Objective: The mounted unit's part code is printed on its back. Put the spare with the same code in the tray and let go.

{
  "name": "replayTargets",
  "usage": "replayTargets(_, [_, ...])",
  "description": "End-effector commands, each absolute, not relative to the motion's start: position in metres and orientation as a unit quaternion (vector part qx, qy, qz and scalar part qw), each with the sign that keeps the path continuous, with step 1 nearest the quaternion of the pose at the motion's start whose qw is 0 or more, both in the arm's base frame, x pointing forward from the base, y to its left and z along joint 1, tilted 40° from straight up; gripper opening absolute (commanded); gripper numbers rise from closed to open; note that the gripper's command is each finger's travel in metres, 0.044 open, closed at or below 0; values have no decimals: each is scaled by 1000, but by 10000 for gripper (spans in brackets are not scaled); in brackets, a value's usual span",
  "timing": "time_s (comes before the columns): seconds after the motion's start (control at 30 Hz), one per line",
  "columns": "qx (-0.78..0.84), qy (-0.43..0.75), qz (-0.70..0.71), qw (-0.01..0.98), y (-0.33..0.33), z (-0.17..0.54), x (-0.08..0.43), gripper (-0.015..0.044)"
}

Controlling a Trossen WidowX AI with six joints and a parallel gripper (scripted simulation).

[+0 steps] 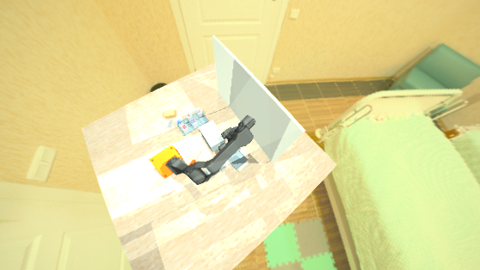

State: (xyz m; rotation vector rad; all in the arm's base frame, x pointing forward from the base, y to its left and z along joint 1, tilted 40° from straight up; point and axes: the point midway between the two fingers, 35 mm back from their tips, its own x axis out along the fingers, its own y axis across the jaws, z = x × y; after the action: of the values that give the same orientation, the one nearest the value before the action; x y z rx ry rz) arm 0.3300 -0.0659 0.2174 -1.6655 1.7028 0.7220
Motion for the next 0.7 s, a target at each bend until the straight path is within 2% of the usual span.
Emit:
replayTargets(0.0, [-636, 651, 275, 311, -79, 228, 320, 0])
replayTargets(0.67, [-635, 651, 275, 313, -85, 219, 323, 0])
